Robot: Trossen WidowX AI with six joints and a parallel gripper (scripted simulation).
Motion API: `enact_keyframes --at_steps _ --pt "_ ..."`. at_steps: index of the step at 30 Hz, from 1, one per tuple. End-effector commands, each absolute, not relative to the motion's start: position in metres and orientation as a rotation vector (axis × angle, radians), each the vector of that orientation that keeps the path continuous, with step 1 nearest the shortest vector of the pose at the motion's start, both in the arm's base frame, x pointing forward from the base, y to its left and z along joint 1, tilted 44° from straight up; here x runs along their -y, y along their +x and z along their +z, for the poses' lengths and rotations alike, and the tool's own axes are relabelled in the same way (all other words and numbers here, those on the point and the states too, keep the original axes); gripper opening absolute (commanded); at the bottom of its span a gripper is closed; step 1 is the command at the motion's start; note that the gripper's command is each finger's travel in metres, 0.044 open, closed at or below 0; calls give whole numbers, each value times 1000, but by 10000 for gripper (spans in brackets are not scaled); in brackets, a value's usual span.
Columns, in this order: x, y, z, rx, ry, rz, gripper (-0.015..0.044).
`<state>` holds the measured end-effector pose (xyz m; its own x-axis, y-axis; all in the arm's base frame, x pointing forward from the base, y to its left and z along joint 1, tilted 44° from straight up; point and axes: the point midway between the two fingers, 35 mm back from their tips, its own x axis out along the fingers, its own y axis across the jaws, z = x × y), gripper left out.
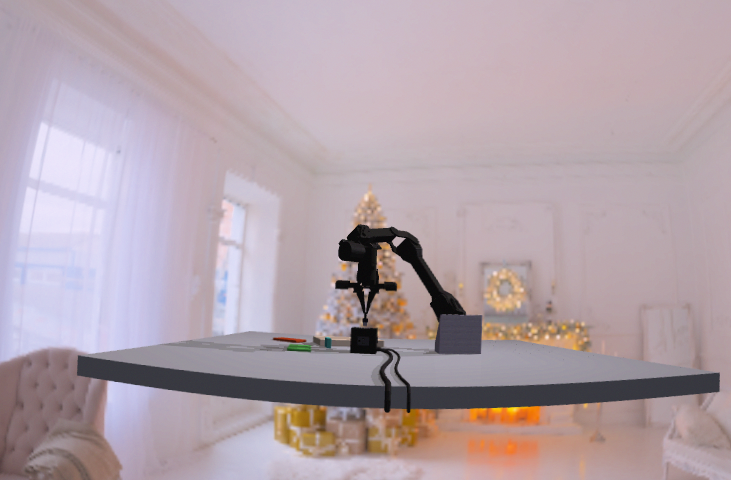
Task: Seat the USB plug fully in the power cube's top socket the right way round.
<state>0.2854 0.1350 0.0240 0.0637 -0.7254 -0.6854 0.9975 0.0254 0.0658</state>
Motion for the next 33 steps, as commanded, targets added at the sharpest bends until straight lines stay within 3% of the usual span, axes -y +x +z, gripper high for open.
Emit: enact_keyframes --at_steps 1,33 --pt "-134 286 23 -545 625 -1437 0" --pt "-131 286 20 -545 625 -1437 0"
